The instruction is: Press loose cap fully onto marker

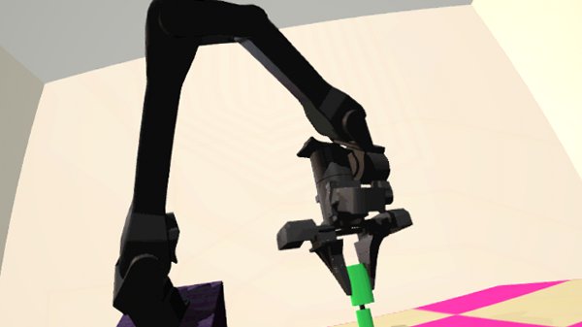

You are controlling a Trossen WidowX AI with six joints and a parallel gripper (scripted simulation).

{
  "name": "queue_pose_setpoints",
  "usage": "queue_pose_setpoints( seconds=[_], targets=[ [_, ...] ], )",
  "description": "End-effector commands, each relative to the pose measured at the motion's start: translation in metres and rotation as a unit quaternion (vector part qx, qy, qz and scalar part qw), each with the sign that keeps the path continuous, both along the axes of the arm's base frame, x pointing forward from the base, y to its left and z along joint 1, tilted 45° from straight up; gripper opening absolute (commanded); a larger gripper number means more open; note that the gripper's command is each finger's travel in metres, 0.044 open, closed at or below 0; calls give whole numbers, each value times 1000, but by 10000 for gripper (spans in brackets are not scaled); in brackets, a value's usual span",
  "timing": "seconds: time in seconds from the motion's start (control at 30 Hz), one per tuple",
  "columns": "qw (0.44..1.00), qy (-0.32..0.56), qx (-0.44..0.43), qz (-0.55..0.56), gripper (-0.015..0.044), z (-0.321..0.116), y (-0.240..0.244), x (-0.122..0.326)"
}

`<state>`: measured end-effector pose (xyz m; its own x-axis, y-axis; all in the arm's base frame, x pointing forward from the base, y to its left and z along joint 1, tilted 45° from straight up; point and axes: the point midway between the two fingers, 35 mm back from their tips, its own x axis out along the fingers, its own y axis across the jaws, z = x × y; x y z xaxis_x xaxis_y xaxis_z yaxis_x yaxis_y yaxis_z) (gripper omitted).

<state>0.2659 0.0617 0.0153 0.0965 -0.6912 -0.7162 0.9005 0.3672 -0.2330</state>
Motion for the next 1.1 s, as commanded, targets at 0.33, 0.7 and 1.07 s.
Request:
queue_pose_setpoints(
  seconds=[0.33,0.7,1.07],
  targets=[
    [1000,3,-4,3,0,-17,-17,0],
    [1000,2,-5,3,0,-27,-29,1],
    [1000,2,-5,3,0,-28,-29,1]
  ],
)
